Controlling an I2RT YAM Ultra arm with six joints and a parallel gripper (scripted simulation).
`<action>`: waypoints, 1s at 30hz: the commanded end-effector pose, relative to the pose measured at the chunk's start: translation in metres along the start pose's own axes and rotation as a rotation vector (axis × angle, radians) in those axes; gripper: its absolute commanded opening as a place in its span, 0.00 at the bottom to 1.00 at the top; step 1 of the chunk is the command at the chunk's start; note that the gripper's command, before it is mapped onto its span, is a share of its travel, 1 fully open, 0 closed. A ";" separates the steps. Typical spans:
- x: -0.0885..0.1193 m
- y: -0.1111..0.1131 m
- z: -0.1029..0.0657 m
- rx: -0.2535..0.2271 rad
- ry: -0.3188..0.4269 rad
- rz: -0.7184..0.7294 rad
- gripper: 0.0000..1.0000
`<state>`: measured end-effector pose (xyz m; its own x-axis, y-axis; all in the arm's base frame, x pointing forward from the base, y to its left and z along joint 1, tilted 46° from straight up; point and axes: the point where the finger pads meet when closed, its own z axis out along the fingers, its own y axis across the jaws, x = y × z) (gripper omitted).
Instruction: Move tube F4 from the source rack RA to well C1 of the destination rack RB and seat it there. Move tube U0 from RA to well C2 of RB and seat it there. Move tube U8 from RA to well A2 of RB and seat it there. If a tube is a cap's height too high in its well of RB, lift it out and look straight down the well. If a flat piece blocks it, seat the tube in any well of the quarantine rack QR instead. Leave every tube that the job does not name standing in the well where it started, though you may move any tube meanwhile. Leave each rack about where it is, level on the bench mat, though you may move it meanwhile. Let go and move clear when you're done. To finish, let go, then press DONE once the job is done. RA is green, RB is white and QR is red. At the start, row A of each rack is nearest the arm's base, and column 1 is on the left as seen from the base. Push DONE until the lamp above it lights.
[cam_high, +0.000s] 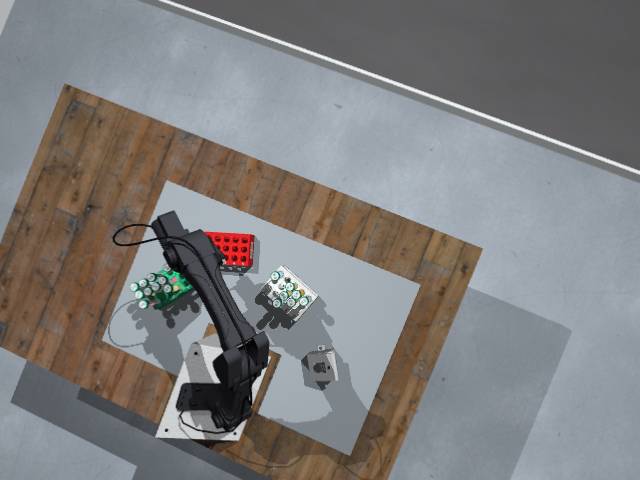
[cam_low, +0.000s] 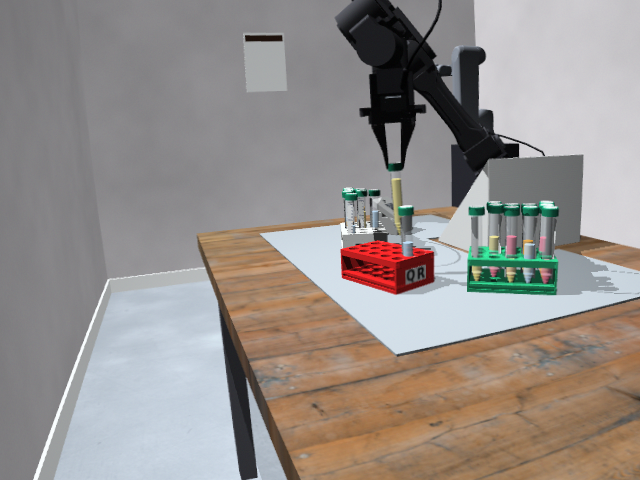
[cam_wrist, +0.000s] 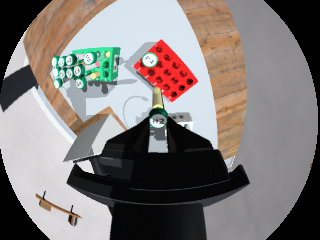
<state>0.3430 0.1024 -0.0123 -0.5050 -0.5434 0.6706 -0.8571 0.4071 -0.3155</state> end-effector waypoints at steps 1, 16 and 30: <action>-0.003 0.009 -0.016 0.019 -0.061 0.018 0.00; 0.011 0.025 -0.014 0.018 -0.060 0.018 0.00; 0.021 0.036 -0.014 0.018 -0.065 0.021 0.00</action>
<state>0.3022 0.0995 -0.0041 -0.5045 -0.5439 0.6706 -0.8576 0.4057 -0.3161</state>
